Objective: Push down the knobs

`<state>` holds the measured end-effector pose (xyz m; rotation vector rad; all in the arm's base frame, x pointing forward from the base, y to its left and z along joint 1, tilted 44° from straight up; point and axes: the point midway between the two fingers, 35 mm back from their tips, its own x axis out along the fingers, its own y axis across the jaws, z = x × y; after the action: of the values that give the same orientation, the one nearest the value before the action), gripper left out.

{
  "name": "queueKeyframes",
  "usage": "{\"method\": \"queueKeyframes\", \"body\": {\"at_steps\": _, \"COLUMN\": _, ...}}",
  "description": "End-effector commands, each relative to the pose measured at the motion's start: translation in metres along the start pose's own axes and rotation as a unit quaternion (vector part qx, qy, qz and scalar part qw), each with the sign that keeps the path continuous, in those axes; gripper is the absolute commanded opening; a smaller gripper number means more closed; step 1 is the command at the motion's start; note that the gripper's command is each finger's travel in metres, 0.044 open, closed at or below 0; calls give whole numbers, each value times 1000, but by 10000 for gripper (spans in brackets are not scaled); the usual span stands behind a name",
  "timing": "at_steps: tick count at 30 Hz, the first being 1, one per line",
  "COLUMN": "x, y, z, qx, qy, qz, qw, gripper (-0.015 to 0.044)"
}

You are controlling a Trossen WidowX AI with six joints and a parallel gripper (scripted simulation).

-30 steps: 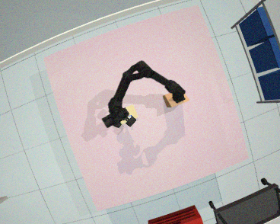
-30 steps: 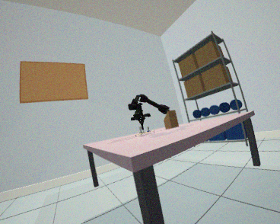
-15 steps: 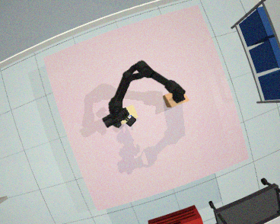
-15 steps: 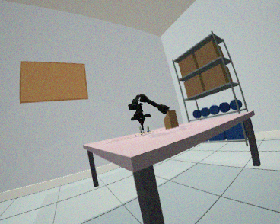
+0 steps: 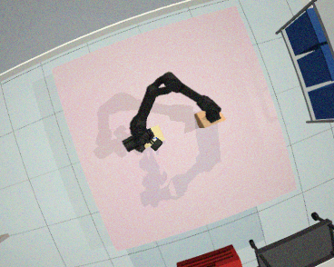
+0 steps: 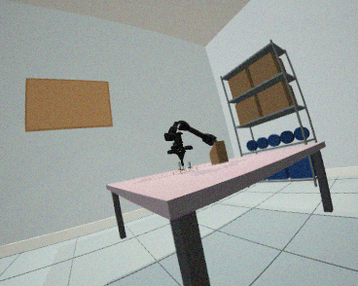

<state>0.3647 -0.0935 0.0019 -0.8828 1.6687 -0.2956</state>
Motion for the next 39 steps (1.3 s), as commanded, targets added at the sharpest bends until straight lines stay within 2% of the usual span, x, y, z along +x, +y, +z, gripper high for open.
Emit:
{"method": "queueKeyframes", "body": {"at_steps": 1, "x": 11, "y": -2, "z": -1, "qx": 6, "qy": 5, "qz": 1, "qw": 1000, "gripper": 0}}
{"method": "queueKeyframes", "body": {"at_steps": 39, "x": 23, "y": -2, "z": -1, "qx": 6, "qy": 5, "qz": 1, "qw": 1000, "gripper": 0}}
